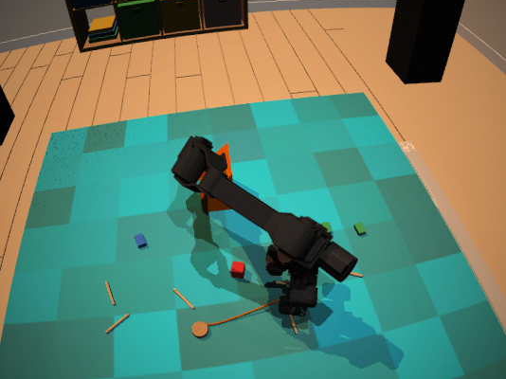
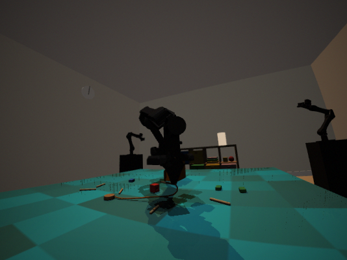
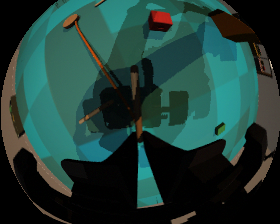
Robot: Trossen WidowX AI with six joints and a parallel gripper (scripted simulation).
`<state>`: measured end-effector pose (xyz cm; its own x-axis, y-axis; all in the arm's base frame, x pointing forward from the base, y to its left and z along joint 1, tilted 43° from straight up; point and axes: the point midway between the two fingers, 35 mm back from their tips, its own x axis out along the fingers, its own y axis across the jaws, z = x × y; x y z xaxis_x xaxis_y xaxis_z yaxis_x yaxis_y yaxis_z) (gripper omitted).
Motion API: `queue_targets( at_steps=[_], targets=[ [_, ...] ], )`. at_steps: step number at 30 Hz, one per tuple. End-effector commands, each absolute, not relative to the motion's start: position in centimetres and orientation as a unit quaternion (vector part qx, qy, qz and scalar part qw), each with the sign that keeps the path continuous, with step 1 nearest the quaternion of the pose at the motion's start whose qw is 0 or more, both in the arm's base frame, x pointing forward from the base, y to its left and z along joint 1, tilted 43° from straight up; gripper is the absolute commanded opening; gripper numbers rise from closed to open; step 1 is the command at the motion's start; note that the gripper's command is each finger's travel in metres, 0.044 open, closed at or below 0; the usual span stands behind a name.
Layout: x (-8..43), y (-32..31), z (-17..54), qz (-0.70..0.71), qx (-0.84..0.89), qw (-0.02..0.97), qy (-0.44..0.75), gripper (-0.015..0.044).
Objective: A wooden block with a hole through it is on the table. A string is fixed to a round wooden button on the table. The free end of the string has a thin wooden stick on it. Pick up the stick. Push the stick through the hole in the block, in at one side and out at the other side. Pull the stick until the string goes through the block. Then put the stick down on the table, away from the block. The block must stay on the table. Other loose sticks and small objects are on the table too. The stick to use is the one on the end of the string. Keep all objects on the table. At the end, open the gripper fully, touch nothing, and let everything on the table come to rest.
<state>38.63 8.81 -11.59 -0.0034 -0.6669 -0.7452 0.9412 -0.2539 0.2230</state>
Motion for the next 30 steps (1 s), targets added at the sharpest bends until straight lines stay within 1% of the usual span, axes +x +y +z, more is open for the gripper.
queue_targets(
  at_steps=[1,30],
  targets=[
    [38.7,9.2,-12.1,-0.688,0.395,0.583,0.175,0.0],
    [36.7,7.9,-13.5,-0.688,0.395,0.583,0.176,0.0]
  ],
)
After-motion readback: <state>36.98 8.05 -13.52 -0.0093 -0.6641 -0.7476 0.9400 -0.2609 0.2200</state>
